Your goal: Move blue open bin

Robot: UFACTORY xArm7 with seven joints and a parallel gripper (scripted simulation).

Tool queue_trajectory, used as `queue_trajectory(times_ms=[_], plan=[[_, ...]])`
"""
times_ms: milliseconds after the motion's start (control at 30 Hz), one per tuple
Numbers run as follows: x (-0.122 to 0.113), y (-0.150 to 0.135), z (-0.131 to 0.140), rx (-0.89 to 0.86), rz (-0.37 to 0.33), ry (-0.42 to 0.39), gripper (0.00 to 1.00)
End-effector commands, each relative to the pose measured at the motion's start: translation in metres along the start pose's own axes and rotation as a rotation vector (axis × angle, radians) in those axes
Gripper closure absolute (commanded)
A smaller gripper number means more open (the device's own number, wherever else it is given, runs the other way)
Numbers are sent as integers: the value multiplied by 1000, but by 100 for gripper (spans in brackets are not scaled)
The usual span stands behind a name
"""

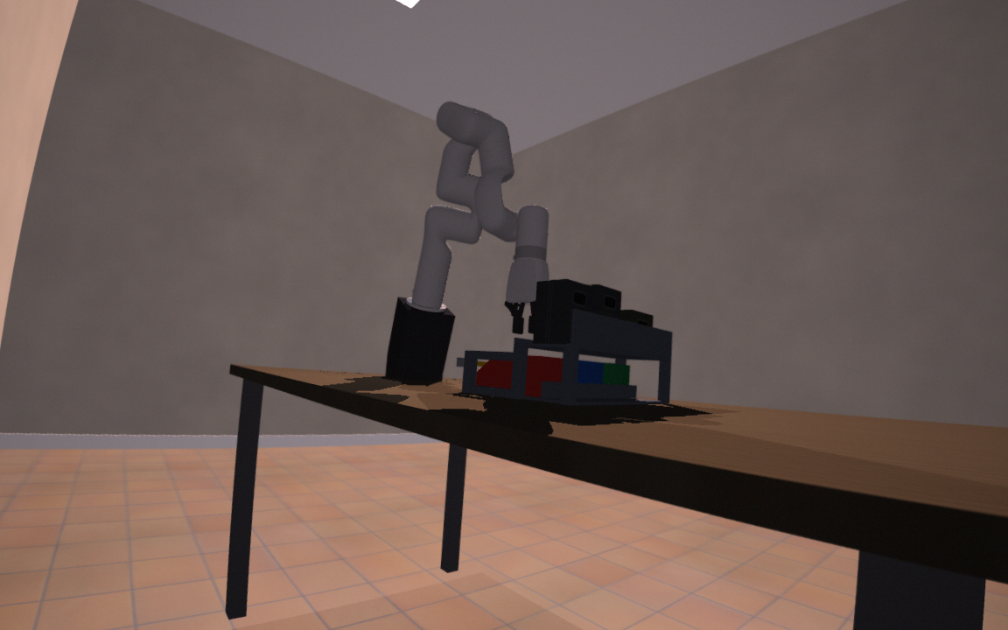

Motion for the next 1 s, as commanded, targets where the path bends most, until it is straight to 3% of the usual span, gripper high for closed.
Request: queue_trajectory(times_ms=[0, 767, 967], plan=[[-1, 1, 0, 0, 3, -1, 53], [-1, 1, 0, 0, 3, -1, 53], [29, 1, 0, 0, 3, -1, 53]])
Point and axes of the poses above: the point where the finger pads meet when closed, its own x axis out along the fingers, its own y axis across the jaws, z = x × y, the point moved 7 cm from there along -x, back along the fingers, and after that the axes turned 15 degrees about -x, right-handed, at the moved point
